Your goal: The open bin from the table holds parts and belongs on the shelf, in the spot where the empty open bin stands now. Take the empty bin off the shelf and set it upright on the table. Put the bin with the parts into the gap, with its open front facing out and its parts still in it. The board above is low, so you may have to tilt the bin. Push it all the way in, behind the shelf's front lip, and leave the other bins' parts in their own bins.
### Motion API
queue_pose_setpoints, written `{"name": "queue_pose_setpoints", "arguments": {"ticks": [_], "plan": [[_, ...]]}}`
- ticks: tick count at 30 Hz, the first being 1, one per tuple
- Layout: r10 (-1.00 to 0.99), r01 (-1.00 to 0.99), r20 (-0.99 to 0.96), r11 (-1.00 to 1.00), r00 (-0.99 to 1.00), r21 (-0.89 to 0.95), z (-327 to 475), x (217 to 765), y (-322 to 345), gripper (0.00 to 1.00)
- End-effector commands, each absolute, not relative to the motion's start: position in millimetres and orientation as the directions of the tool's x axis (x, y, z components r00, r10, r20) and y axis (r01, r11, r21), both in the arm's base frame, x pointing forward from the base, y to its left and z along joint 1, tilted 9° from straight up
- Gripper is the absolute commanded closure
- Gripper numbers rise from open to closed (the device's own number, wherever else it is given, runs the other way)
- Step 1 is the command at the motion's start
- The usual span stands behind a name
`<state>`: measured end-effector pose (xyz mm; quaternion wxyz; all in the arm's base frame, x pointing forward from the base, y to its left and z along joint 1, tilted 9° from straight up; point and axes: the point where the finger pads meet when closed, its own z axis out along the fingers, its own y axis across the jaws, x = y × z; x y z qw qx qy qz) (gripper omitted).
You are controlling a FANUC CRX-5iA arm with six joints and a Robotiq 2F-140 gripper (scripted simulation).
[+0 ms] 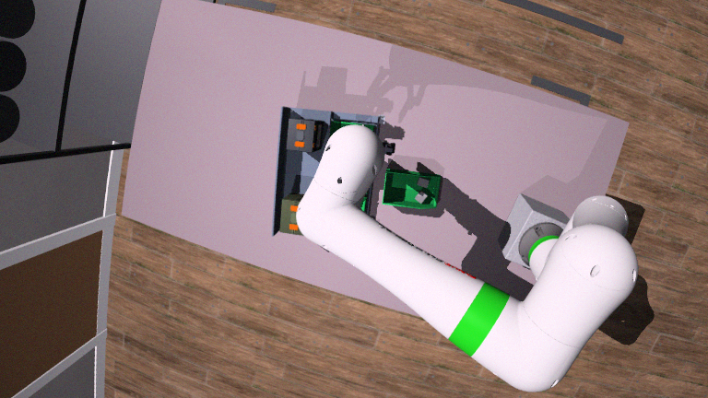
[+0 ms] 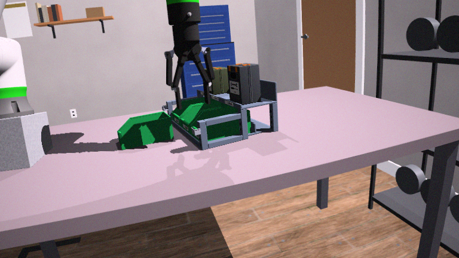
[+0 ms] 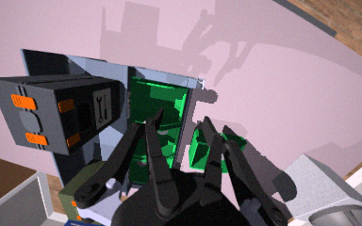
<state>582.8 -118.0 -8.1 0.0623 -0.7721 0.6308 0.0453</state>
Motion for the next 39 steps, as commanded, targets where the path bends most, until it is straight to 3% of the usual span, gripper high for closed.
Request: {"name": "queue_pose_setpoints", "arguments": {"ticks": [1,39], "plan": [[-0.969,-0.980,-0.147,-0.196,0.200,-0.041,-10,583,-118,0.38],[-0.969,-0.980,-0.147,-0.196,0.200,-0.041,-66,585,-110,0.38]]}}
